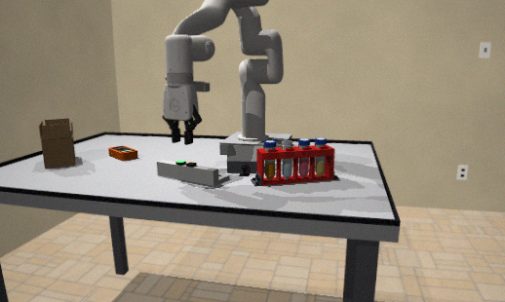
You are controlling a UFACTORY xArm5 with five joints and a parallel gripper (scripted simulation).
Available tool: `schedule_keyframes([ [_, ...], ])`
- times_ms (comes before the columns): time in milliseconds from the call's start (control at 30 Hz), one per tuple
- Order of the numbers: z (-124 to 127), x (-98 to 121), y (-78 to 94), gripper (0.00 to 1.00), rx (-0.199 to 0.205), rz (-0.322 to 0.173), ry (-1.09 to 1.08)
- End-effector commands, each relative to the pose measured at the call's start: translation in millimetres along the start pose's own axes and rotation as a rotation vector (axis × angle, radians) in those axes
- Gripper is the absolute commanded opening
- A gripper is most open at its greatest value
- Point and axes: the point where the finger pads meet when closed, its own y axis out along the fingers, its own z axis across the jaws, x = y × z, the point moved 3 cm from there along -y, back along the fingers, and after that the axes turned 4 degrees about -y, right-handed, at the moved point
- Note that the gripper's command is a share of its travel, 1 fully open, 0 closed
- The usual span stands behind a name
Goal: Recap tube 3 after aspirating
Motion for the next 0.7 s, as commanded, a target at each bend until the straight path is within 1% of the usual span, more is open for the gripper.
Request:
schedule_keyframes([
  [0, -7.6, -15.2, -13.6, 0.46, 0.011, -0.009, -0.001],
  [133, -19.7, -41.5, -30.0, 0.46, 0.011, -0.008, -0.001],
  [233, -26.6, -56.4, -39.4, 0.46, 0.01, -0.008, -0.001],
  [633, -26.8, -56.9, -39.7, 0.46, 0.01, -0.008, -0.001],
  [667, -26.8, -56.9, -34.6, 0.46, 0.01, -0.008, -0.001],
])
